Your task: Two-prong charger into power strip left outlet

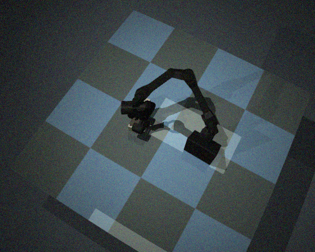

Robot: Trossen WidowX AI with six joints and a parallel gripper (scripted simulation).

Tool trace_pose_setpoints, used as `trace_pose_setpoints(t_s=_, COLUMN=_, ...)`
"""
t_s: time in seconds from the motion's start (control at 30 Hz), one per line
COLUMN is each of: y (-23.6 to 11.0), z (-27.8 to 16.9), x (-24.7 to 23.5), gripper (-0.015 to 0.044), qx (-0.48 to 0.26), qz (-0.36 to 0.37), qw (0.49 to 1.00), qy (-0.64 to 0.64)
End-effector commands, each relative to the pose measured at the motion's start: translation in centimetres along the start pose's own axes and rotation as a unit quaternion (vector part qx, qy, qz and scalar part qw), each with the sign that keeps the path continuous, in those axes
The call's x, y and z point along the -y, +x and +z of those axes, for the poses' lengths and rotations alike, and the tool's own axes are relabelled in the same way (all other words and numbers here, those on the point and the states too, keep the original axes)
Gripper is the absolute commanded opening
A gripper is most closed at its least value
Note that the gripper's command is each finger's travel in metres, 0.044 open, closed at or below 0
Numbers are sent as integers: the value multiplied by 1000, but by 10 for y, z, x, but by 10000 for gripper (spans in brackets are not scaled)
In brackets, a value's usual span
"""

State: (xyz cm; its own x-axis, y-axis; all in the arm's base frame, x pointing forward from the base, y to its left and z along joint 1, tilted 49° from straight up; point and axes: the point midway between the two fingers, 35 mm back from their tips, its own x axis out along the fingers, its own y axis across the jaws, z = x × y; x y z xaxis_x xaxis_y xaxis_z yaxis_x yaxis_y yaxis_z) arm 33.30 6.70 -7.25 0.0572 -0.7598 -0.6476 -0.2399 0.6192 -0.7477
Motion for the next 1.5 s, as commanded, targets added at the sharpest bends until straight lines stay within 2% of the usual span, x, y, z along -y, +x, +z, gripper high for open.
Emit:
trace_pose_setpoints(t_s=0.0, y=1, z=-3, x=0, gripper=440, qx=-1, qz=-1, qw=1000, qy=1)
trace_pose_setpoints(t_s=1.47, y=2, z=-24, x=-1, gripper=440, qx=3, qz=-1, qw=1000, qy=3)
